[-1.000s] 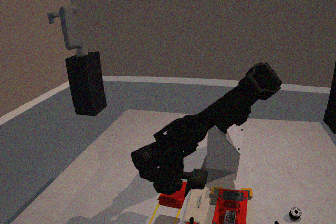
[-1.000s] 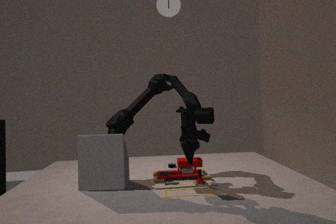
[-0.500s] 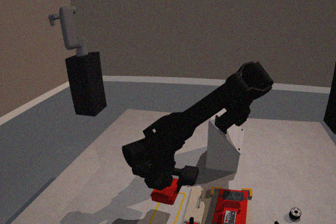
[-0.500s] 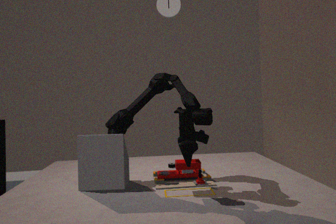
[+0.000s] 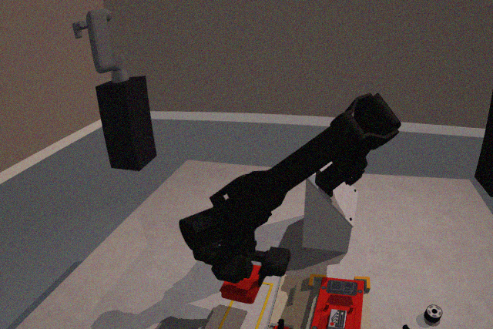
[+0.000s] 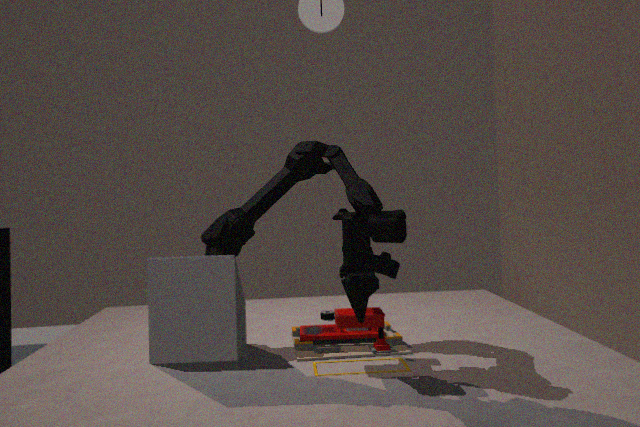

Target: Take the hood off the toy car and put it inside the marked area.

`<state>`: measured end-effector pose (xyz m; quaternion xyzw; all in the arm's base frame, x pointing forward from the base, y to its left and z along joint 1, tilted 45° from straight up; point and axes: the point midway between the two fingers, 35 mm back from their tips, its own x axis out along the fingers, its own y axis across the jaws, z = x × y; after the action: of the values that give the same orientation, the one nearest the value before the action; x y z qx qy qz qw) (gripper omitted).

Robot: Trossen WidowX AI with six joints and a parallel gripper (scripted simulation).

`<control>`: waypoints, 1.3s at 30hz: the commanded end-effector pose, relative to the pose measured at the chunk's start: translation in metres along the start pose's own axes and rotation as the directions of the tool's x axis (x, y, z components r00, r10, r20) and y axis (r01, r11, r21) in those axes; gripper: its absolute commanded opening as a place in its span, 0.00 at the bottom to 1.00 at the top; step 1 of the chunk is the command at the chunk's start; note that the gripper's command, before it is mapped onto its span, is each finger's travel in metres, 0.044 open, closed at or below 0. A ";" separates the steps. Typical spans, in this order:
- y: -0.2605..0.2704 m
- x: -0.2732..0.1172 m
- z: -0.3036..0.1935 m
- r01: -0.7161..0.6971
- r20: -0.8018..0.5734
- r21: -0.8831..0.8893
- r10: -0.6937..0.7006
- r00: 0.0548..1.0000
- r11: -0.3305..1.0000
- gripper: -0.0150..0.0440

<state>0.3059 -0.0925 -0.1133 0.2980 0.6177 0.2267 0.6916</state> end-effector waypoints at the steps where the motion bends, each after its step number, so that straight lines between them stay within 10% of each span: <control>1: 0.000 0.003 0.000 -0.002 0.003 0.004 0.002 1.000 1.000 0.25; 39: 0.000 0.026 0.001 -0.003 0.003 0.005 0.003 1.000 1.000 0.25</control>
<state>0.3102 -0.0763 -0.1312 0.2975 0.6180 0.2262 0.6917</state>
